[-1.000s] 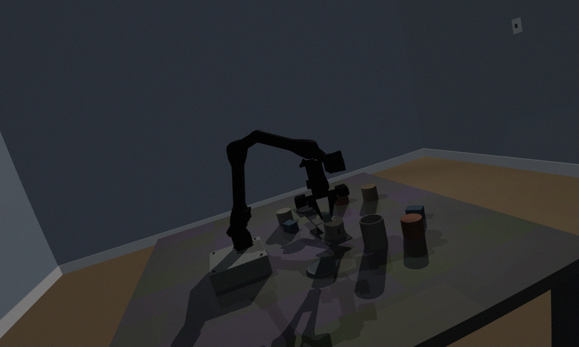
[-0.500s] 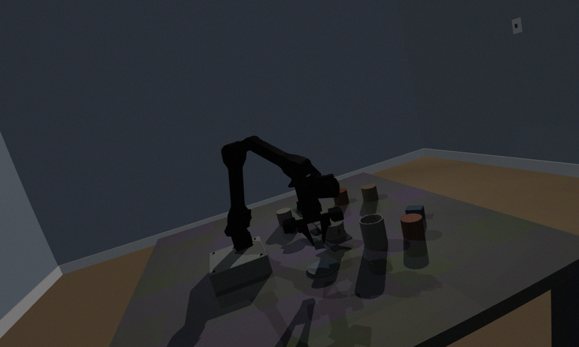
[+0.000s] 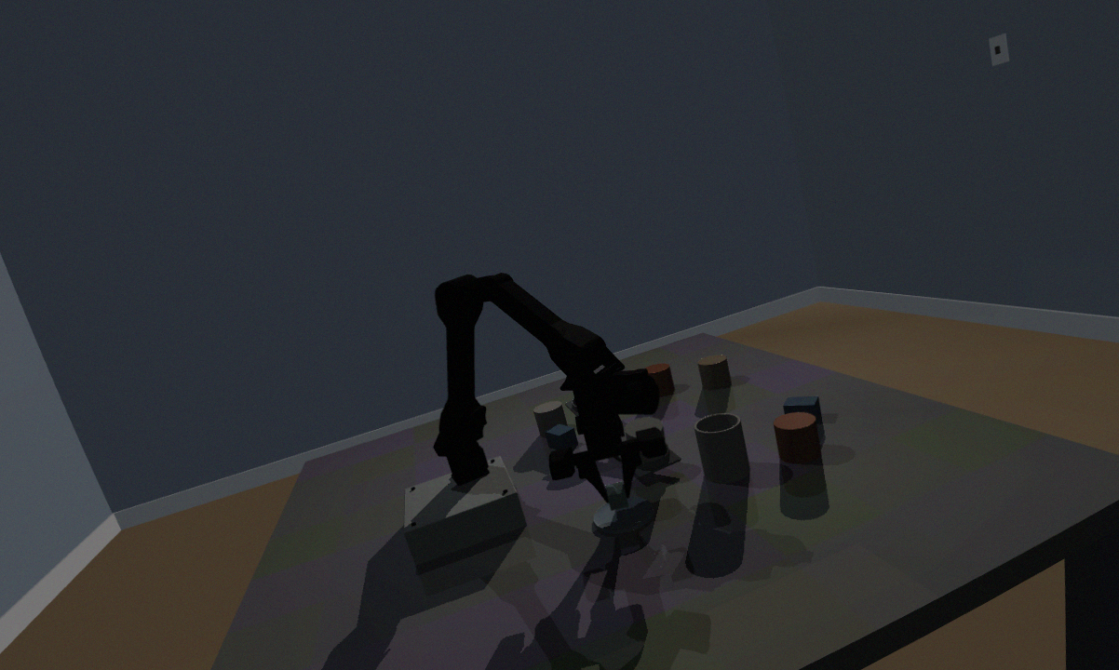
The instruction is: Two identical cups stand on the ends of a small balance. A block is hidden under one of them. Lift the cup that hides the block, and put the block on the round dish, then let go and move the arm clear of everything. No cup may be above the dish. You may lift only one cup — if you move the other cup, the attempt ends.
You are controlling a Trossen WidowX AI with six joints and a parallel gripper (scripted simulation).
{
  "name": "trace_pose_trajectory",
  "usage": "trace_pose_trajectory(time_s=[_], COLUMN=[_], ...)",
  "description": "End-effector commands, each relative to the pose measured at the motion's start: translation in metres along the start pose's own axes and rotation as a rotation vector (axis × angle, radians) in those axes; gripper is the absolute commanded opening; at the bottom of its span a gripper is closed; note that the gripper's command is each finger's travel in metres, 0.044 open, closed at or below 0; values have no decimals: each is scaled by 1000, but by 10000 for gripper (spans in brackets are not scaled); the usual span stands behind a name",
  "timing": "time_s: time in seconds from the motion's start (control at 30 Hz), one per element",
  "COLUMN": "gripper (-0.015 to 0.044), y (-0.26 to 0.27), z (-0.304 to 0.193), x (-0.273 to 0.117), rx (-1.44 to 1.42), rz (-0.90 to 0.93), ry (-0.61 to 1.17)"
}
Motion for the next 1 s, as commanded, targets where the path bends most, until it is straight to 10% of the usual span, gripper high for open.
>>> trace_pose_trajectory(time_s=[0.0, 0.4, 0.97], gripper=[0, 0, 440], y=[-1, -1, -2], z=[-2, -2, -2], x=[1, 19, 3], rx=[-3, -3, -1], rz=[-8, -8, -8], ry=[9, 9, 8])
Point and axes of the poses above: the point midway between the two fingers, 35 mm back from their tips, its own x axis out along the fingers, its own y axis across the jaws, z = x × y, the point moved 1 cm from there along -x, back along the fingers, and after that the axes turned 11 degrees about -x, right-handed, at the moved point
